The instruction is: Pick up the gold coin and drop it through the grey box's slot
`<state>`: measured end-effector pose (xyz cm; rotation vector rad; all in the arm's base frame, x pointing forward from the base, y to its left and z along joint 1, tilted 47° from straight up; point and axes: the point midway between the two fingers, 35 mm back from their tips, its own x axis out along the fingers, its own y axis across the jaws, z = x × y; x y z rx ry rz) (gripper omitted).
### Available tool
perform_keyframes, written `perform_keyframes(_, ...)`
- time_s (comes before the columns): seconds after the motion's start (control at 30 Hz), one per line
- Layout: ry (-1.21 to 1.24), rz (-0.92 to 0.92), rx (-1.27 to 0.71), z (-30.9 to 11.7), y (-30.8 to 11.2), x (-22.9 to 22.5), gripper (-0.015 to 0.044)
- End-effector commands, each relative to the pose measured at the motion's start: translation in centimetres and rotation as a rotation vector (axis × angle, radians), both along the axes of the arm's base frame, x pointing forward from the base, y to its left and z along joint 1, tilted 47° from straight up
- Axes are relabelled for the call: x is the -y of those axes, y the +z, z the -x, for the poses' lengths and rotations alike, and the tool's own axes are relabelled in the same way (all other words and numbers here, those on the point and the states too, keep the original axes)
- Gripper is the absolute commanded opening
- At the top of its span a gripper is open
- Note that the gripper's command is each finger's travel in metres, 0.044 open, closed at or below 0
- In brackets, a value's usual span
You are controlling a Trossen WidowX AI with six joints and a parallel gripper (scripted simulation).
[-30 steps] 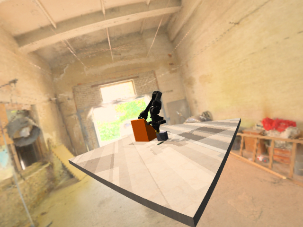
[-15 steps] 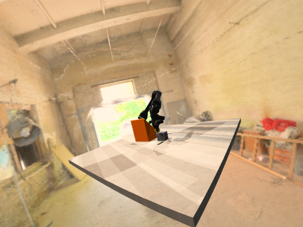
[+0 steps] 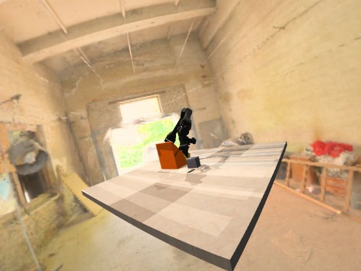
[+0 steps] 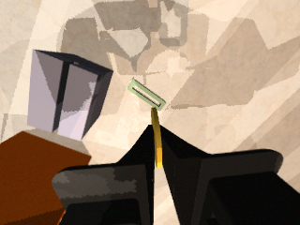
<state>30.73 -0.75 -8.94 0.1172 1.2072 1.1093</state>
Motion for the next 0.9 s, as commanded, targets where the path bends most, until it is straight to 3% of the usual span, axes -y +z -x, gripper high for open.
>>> perform_keyframes(0.0, -0.086, 0.013, -0.098, 0.2, -0.1, 0.1, 0.0000)
perform_keyframes(0.33, -0.305, 0.035, -0.332, 0.4, -0.1, 0.2, 0.0000)
perform_keyframes(0.87, -0.310, 0.037, -0.337, 0.9, 1.8, -1.3, 0.0000)
